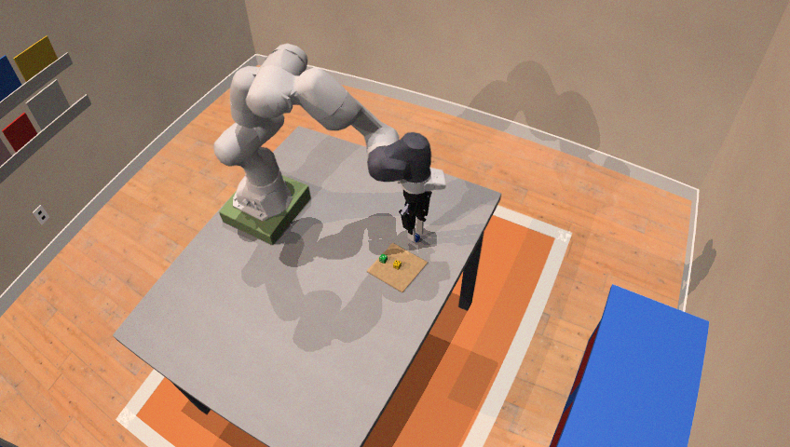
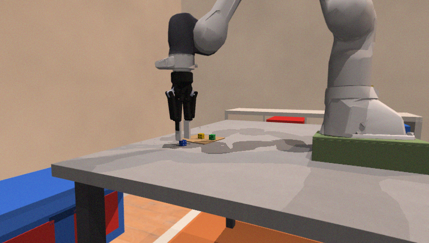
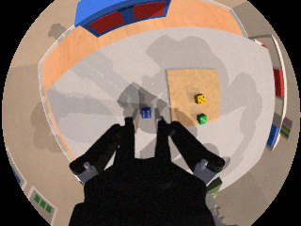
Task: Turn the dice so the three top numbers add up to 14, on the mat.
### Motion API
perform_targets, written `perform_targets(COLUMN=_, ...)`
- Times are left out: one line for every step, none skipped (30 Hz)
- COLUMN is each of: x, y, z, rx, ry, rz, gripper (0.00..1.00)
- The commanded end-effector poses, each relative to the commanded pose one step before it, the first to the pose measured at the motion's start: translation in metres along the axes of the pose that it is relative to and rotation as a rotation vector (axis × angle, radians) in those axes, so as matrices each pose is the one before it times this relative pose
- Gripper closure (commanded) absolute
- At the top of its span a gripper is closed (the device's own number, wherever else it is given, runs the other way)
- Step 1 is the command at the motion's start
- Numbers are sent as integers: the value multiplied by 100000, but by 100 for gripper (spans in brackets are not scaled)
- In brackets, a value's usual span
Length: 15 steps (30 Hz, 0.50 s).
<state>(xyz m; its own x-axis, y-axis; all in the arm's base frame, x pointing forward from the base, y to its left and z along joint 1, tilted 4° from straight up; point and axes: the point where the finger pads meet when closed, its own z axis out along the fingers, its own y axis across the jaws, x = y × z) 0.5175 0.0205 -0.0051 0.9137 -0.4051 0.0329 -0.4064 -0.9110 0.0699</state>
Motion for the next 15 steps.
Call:
perform_targets(x=80, y=-73, z=537, rx=132, ry=337, rz=521, gripper=79)
perform_targets(x=0, y=0, z=162, rx=0, ry=0, rz=0, gripper=79)
perform_targets(x=0, y=0, z=161, rx=0, ry=0, rz=0, gripper=79)
perform_targets(x=0, y=0, z=0, rx=0, ry=0, rz=0, gripper=79)
perform_targets(x=0, y=0, z=0, rx=0, ry=0, rz=0, gripper=79)
perform_targets(x=0, y=0, z=158, rx=0, ry=0, rz=0, gripper=79)
perform_targets(x=0, y=0, z=152, rx=0, ry=0, rz=0, gripper=79)
perform_targets(x=0, y=0, z=143, rx=0, ry=0, rz=0, gripper=79)
perform_targets(x=0, y=0, z=133, rx=0, ry=0, rz=0, gripper=79)
perform_targets(x=0, y=0, z=120, rx=0, ry=0, rz=0, gripper=79)
perform_targets(x=0, y=0, z=105, rx=0, ry=0, rz=0, gripper=79)
perform_targets(x=0, y=0, z=90, rx=0, ry=0, rz=0, gripper=79)
perform_targets(x=0, y=0, z=74, rx=0, ry=0, rz=0, gripper=79)
perform_targets(x=0, y=0, z=57, rx=0, ry=0, rz=0, gripper=79)
perform_targets(x=0, y=0, z=42, rx=0, ry=0, rz=0, gripper=79)
